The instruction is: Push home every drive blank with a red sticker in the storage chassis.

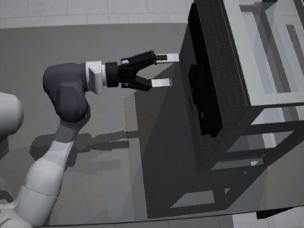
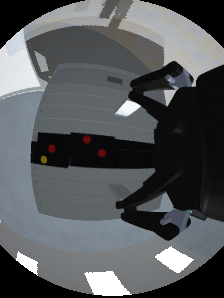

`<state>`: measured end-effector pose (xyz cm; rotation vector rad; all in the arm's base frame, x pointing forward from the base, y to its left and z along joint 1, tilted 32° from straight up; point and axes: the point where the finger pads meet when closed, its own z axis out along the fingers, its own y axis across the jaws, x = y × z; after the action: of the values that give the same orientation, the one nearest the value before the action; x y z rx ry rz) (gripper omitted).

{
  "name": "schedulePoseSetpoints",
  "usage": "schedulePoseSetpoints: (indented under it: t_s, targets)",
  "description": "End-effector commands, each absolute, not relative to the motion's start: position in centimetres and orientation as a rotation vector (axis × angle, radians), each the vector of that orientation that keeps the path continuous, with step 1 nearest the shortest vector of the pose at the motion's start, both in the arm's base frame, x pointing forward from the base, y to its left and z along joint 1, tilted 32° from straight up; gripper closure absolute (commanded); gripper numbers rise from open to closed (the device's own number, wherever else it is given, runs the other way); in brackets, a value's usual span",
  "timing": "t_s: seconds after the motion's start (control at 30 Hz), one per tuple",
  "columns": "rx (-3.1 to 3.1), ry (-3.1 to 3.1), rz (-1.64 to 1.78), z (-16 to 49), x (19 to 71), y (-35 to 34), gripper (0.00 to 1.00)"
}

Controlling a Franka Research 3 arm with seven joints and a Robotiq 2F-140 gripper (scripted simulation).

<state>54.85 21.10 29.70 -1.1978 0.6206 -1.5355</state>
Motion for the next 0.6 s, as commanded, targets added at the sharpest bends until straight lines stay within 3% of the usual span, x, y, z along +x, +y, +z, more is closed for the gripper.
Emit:
schedulePoseSetpoints:
  t_s: [0.0,0.57]
  targets:
    - [-1.201,0.618,-1.543,30.0,54.9,20.6,0.0]
    - [-1.201,0.618,-1.543,34.3,54.6,14.4,0.0]
